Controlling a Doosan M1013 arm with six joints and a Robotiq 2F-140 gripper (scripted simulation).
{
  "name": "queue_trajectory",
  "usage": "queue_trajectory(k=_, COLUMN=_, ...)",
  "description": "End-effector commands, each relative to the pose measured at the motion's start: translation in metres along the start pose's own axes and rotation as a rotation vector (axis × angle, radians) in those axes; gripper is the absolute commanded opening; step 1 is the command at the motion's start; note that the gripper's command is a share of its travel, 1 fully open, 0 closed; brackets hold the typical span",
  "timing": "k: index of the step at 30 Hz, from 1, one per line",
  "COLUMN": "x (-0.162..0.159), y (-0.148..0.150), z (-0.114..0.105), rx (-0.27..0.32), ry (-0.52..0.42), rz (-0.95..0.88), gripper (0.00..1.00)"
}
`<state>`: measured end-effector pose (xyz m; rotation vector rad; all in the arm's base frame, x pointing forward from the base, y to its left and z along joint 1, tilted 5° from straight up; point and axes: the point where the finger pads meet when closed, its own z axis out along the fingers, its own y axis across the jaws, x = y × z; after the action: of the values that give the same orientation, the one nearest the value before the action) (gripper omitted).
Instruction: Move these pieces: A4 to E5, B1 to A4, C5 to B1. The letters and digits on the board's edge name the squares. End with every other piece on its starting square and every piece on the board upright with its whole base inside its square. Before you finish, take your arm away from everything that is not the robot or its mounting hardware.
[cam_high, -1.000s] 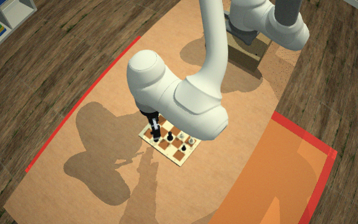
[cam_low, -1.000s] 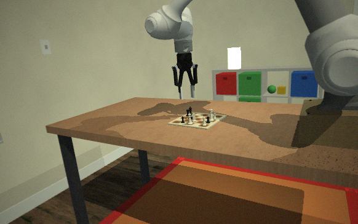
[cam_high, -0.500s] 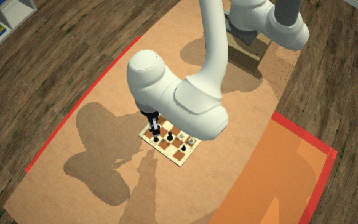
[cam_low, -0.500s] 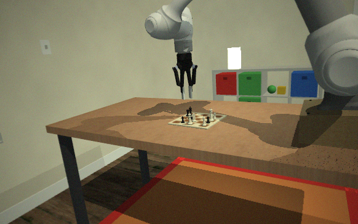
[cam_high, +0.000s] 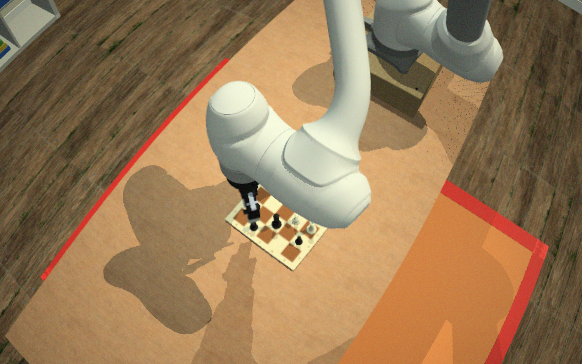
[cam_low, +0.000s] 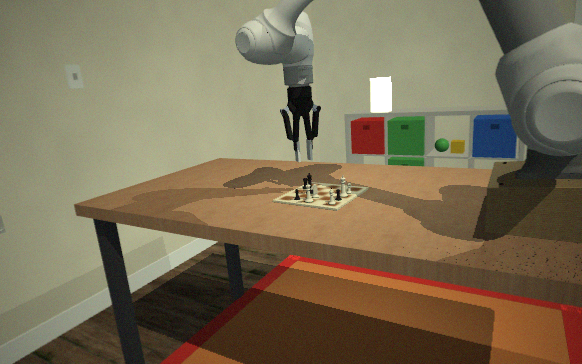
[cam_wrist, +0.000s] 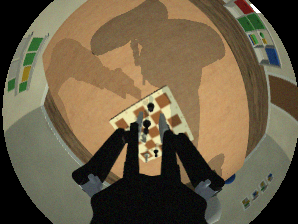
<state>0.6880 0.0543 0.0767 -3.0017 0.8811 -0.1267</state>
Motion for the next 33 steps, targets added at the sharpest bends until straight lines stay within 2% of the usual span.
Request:
queue_trajectory(k=1, x=0.0, y=0.0, z=0.0, rx=0.0, ry=0.0, rz=0.0, gripper=0.22)
queue_trajectory(k=12, x=0.0, y=0.0, z=0.007, rx=0.0, ry=0.0, rz=0.0, gripper=0.22)
queue_trajectory(k=33, x=0.0, y=-0.001, z=0.035, rx=0.0, ry=0.0, rz=0.0, gripper=0.22)
